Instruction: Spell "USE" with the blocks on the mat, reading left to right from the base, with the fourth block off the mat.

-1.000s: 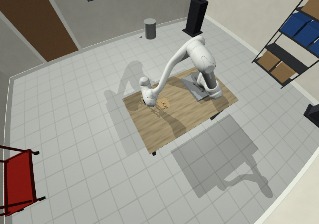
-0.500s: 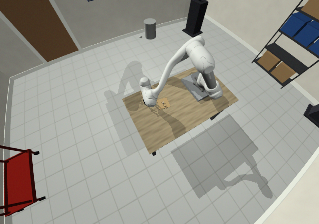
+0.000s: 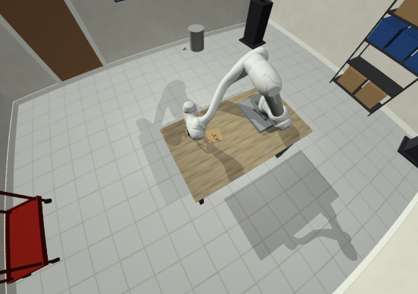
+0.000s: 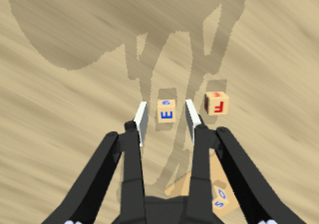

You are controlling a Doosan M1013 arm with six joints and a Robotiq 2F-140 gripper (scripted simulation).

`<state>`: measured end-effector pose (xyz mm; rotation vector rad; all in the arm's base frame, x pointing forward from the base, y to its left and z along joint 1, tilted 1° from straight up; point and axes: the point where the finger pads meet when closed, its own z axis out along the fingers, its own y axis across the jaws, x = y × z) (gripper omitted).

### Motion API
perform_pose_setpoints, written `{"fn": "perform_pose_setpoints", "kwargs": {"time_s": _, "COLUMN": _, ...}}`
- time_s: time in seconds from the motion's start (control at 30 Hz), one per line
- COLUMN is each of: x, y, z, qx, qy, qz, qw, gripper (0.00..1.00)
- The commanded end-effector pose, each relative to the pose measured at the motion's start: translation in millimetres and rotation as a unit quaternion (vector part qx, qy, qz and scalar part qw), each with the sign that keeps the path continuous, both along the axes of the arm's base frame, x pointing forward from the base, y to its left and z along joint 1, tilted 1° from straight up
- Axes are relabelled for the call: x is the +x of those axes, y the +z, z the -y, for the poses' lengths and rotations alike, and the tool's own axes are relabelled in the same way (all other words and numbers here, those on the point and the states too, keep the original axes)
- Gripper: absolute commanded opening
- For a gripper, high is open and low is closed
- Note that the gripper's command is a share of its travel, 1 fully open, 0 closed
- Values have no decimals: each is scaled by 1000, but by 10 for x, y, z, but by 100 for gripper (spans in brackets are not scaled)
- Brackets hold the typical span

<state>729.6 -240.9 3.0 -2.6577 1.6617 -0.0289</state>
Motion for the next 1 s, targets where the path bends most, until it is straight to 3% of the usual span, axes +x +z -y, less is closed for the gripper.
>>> {"fn": "perform_pose_setpoints", "kwargs": {"time_s": 0.0, "x": -29, "y": -35, "z": 13, "qx": 1, "qy": 0, "qz": 0, "qw": 1000, "gripper": 37}}
{"fn": "perform_pose_setpoints", "kwargs": {"time_s": 0.37, "x": -29, "y": -35, "z": 13, "qx": 1, "qy": 0, "qz": 0, "qw": 1000, "gripper": 37}}
{"fn": "perform_pose_setpoints", "kwargs": {"time_s": 0.4, "x": -29, "y": -35, "z": 13, "qx": 1, "qy": 0, "qz": 0, "qw": 1000, "gripper": 25}}
{"fn": "perform_pose_setpoints", "kwargs": {"time_s": 0.93, "x": -29, "y": -35, "z": 13, "qx": 1, "qy": 0, "qz": 0, "qw": 1000, "gripper": 25}}
{"fn": "perform_pose_setpoints", "kwargs": {"time_s": 0.97, "x": -29, "y": -35, "z": 13, "qx": 1, "qy": 0, "qz": 0, "qw": 1000, "gripper": 13}}
